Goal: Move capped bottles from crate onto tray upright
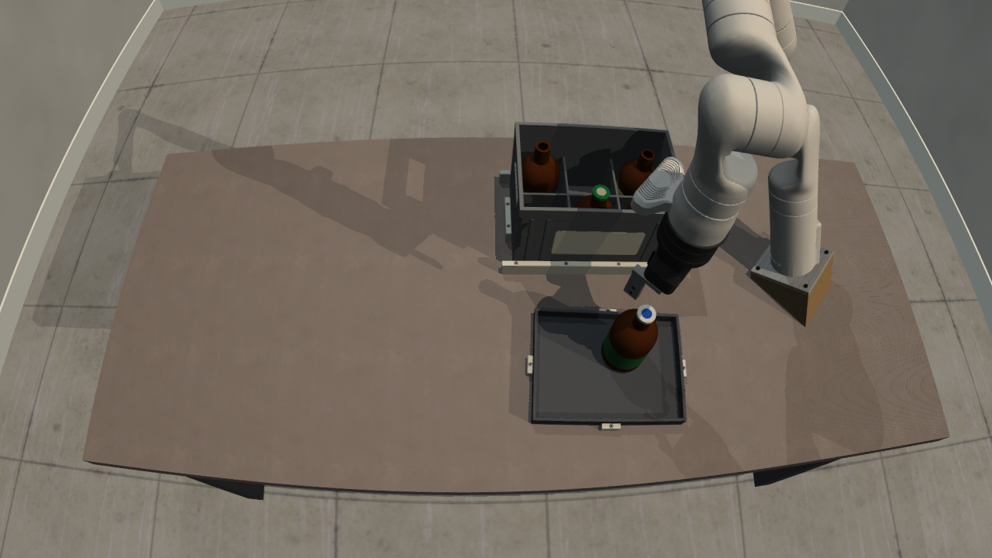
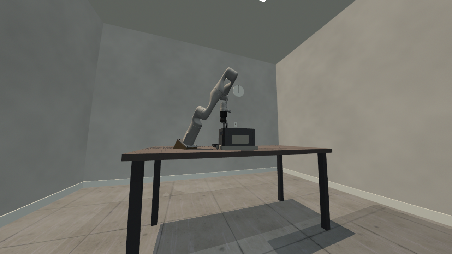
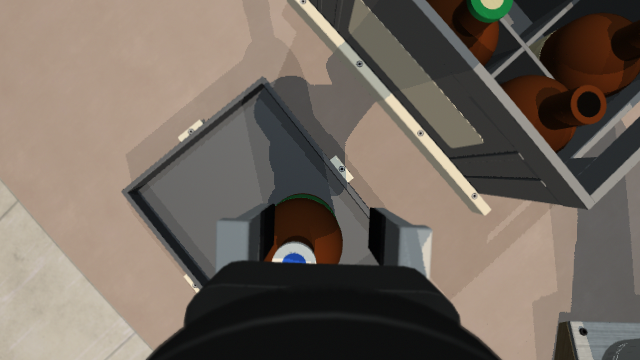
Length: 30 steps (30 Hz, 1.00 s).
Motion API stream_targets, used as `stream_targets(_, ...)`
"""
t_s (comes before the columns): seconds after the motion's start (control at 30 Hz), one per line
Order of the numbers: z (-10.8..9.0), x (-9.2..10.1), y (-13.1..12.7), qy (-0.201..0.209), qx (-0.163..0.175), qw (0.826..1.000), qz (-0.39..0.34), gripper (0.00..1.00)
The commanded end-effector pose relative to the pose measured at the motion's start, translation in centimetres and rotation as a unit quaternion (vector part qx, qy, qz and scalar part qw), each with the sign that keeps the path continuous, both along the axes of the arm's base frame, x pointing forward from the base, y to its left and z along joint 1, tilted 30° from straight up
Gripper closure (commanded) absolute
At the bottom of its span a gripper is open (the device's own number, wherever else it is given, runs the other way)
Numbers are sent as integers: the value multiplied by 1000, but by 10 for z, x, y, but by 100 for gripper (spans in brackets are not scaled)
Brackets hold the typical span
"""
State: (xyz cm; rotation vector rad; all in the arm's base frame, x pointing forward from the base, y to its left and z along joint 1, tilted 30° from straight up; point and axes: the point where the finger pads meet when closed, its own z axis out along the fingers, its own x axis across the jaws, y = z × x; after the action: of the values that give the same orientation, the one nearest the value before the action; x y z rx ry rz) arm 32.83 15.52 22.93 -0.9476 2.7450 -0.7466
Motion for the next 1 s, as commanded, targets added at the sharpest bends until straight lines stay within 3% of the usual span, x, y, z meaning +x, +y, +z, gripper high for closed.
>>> stream_targets(0.0,10,3,-9,-6,6,1000,-5,0)
stream_targets(0.97,44,1,-75,-5,4,1000,-5,0)
